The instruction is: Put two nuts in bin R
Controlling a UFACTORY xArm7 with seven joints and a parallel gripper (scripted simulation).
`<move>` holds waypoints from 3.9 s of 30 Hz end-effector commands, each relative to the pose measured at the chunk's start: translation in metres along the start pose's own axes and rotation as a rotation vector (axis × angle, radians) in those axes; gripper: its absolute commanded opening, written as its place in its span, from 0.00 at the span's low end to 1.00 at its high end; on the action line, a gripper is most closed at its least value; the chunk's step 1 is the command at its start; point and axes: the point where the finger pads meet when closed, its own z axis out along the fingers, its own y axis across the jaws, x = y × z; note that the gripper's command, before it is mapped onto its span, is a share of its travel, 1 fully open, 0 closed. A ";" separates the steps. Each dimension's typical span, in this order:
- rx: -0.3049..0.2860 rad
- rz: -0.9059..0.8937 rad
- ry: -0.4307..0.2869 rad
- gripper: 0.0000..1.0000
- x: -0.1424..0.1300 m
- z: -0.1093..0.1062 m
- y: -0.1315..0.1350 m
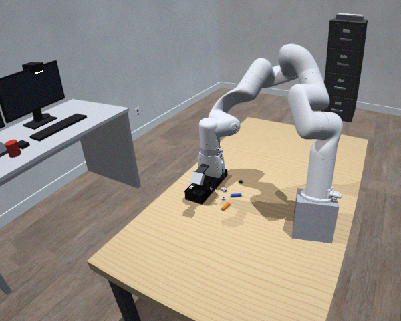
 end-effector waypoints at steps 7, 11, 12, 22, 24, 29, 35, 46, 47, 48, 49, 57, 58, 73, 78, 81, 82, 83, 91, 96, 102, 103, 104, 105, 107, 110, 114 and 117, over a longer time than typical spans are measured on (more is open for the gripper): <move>-0.003 -0.002 0.003 0.00 -0.052 -0.002 0.018; -0.003 -0.002 0.003 0.00 -0.069 -0.002 0.023; -0.003 -0.002 0.003 0.00 -0.075 -0.002 0.025; -0.003 0.052 0.002 0.00 -0.128 -0.001 0.042; -0.003 0.052 0.002 0.00 -0.134 -0.001 0.044; -0.003 0.052 0.002 0.00 -0.157 -0.001 0.051; -0.003 0.052 0.002 0.00 -0.180 -0.001 0.058; -0.003 0.052 0.002 0.00 -0.179 -0.001 0.058; -0.003 0.052 0.002 0.00 -0.178 -0.001 0.058; -0.003 0.052 0.002 0.00 -0.178 -0.001 0.058; -0.003 0.052 0.002 0.00 -0.178 -0.001 0.058; -0.003 0.052 0.002 0.00 -0.178 0.012 0.057; -0.003 0.052 0.002 0.00 -0.178 0.012 0.057; -0.003 0.052 0.002 0.00 -0.178 0.040 0.057; -0.003 0.052 0.002 0.00 -0.178 0.047 0.057; -0.003 0.052 0.002 0.00 -0.177 0.050 0.057; -0.003 0.052 0.002 0.00 -0.177 0.050 0.057; -0.003 0.052 0.002 0.00 -0.177 0.050 0.057; -0.003 0.052 0.002 0.00 -0.176 0.050 0.057; -0.003 0.052 0.002 0.30 -0.176 0.050 0.057; -0.003 0.052 0.002 0.30 -0.176 0.050 0.057; -0.003 0.052 0.002 0.30 -0.176 0.050 0.057; -0.003 0.052 0.002 0.30 -0.176 0.050 0.057; -0.003 0.052 0.002 0.30 -0.176 0.050 0.057; -0.003 0.052 0.002 0.30 -0.176 0.050 0.057; -0.003 0.052 0.002 0.30 -0.176 0.050 0.057; -0.003 0.052 0.002 0.30 -0.176 0.047 0.057; -0.003 0.052 0.002 0.30 -0.176 0.043 0.057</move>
